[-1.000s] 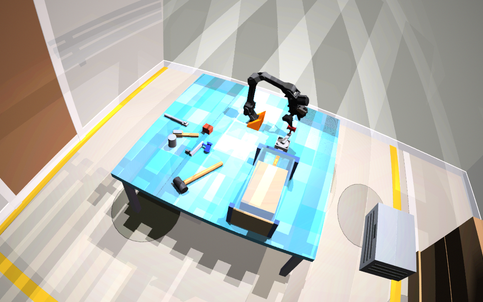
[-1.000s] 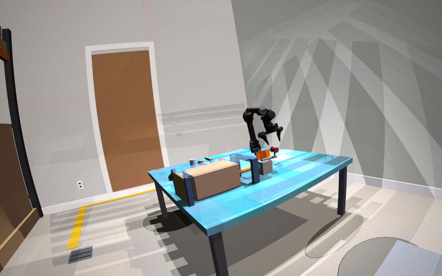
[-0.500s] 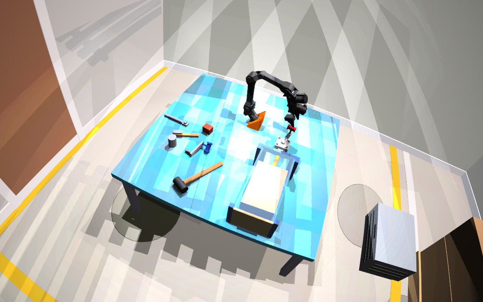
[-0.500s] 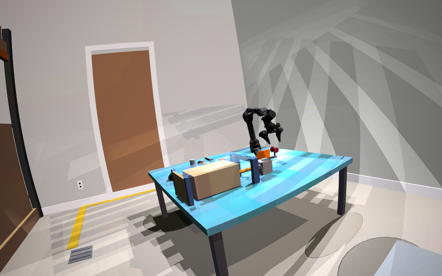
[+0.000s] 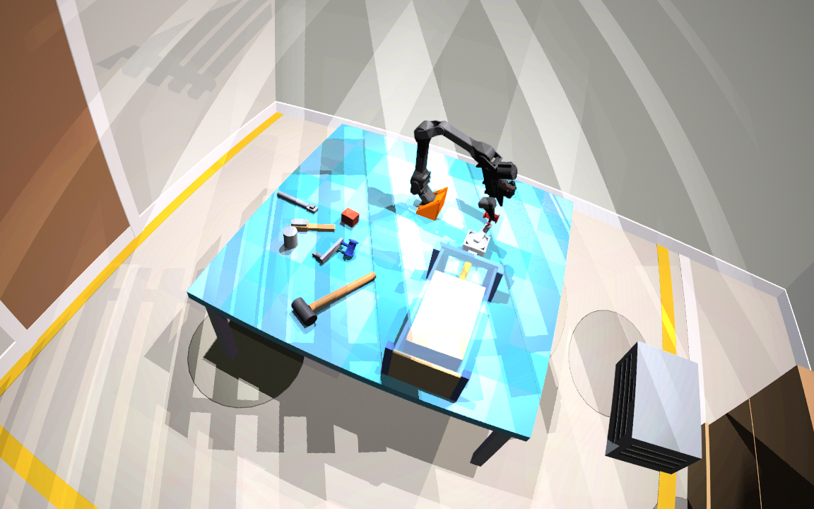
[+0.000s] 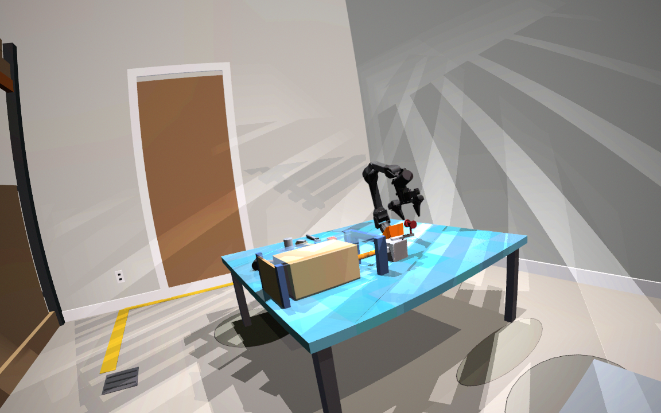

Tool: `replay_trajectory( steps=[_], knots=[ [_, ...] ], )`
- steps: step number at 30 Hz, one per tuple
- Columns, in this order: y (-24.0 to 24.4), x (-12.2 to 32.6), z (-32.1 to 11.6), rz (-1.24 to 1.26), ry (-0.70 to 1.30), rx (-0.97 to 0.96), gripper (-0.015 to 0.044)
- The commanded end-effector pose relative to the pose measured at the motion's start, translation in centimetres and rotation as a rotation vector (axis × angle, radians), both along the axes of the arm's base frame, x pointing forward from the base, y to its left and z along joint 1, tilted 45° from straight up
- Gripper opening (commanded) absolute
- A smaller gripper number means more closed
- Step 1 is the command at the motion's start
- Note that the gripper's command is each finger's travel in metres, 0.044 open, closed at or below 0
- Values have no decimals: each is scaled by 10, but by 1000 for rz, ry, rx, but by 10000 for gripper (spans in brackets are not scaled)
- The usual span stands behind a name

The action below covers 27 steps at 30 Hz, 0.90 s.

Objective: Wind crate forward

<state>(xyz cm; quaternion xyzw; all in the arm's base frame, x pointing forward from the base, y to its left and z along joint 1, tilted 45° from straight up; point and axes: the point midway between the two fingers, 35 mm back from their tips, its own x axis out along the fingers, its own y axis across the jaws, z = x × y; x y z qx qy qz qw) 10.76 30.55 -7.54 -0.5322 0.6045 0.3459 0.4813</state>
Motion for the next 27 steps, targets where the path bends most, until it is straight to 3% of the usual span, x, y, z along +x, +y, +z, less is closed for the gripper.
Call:
replay_trajectory(
  steps=[1,27],
  knots=[
    [-6,0,-6,4,-4,-5,440],
    [-36,-3,-34,3,-2,-6,440]
  ],
)
